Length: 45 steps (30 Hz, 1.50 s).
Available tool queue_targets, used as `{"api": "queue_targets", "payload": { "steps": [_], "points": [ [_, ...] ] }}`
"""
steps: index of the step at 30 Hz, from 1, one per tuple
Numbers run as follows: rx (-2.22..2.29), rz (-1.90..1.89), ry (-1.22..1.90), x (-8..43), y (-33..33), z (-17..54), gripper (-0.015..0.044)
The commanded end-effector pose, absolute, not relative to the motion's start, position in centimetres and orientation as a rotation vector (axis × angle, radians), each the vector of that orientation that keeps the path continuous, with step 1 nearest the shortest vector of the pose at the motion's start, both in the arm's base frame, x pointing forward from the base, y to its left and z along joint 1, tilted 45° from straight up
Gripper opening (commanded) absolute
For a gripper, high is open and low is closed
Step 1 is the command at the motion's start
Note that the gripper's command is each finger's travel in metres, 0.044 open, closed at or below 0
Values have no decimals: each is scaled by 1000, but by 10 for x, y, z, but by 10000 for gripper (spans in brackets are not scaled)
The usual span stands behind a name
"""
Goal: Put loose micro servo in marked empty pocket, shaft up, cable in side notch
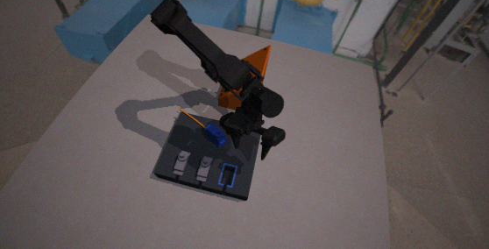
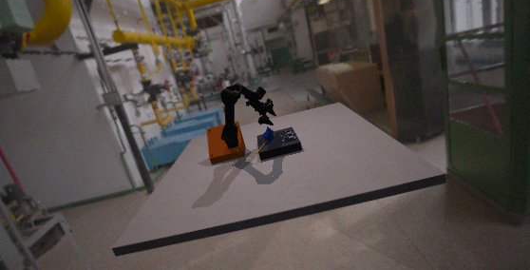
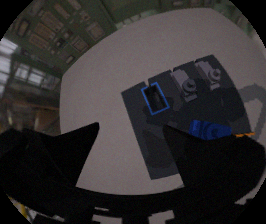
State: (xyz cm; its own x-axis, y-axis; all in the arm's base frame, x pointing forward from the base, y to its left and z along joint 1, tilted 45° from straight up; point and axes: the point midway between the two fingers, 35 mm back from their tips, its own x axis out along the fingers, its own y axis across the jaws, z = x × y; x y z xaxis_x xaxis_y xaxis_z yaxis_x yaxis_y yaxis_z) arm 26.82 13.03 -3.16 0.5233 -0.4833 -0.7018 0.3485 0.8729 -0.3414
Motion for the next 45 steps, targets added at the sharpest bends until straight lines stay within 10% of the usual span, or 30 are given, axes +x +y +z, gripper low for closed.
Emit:
{"api": "queue_targets", "payload": {
  "steps": [1,45],
  "points": [
    [-60,-580,890,266,125,-27,440],
    [975,-1585,302,226,59,57,440]
  ]
}}
